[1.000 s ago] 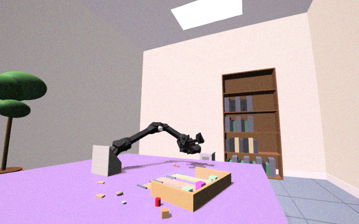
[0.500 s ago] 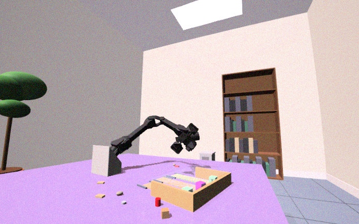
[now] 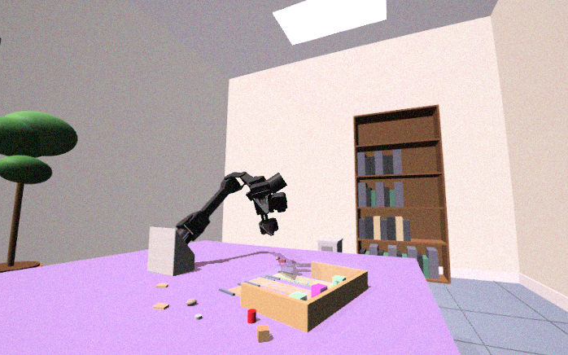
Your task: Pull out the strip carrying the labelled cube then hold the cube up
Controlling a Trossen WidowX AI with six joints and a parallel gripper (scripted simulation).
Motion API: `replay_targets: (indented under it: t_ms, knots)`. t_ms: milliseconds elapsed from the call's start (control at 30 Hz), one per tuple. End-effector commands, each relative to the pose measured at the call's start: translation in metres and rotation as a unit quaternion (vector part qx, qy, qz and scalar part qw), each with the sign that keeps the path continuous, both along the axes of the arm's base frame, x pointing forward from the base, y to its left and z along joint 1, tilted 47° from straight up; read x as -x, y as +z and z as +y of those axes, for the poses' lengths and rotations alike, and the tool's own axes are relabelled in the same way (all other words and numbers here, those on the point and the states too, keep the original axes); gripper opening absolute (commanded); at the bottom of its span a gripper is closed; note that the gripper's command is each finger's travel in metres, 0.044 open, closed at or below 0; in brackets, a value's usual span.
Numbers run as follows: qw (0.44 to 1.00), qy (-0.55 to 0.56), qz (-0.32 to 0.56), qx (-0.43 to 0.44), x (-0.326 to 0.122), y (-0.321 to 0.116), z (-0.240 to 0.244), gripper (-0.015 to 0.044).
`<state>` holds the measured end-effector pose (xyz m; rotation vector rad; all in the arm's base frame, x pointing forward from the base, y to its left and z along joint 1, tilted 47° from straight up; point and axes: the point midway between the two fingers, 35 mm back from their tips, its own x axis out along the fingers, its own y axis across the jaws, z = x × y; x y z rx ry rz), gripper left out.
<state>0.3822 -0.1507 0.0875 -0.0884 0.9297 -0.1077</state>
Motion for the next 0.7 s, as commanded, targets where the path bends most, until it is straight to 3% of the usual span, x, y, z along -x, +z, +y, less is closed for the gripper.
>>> replay_targets:
  t_ms: [0,200,667]
  knots:
    - [0.940,-0.081,-0.146,-0.297,0.061,-0.001,-0.001,0.0400]
    - [0.878,-0.093,-0.205,-0.422,0.095,0.009,0.007,0.0400]
    - [0.876,-0.093,-0.206,-0.426,0.096,0.010,0.007,0.0400]
